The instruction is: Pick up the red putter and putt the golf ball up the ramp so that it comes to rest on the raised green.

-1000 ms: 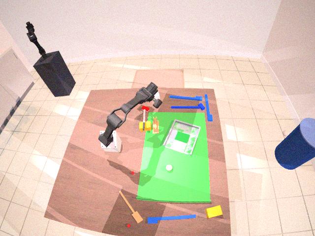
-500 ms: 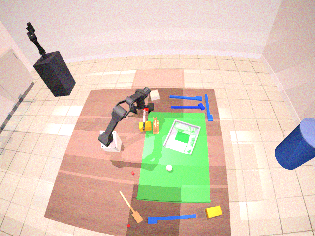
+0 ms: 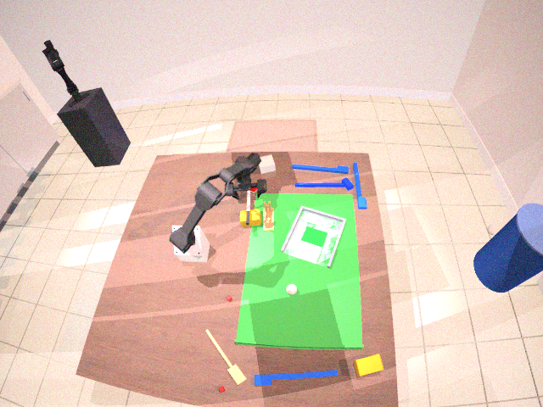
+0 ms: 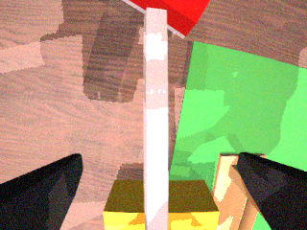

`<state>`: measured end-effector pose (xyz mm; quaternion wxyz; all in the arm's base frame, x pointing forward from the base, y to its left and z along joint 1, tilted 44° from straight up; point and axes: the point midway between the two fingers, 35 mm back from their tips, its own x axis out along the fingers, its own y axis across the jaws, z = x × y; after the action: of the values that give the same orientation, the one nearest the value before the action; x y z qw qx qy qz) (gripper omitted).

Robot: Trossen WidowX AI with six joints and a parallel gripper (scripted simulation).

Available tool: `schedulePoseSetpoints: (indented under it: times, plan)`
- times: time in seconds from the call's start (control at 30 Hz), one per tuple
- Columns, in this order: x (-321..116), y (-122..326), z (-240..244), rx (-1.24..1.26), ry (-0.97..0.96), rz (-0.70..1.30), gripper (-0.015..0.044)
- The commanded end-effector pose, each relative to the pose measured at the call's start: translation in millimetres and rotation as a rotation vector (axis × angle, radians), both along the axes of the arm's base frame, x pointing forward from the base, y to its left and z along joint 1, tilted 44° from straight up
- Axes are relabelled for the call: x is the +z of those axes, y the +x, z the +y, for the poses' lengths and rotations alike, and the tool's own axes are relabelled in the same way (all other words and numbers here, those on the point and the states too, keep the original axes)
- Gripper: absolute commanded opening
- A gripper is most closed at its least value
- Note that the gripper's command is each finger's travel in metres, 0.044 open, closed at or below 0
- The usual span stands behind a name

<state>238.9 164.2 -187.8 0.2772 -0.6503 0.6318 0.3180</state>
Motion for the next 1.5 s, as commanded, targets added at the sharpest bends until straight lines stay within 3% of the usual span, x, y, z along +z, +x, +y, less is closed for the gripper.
schedulePoseSetpoints:
  times: [0.0,1.43,1.47]
  plan:
    - [-4.2,-2.8,-6.5,0.007,-0.014,0.009,0.0440]
    - [-38.4,-2.6,-39.0,0.007,-0.016,0.008,0.0440]
    - [-37.0,-0.8,-35.8,0.002,-0.007,0.003,0.0414]
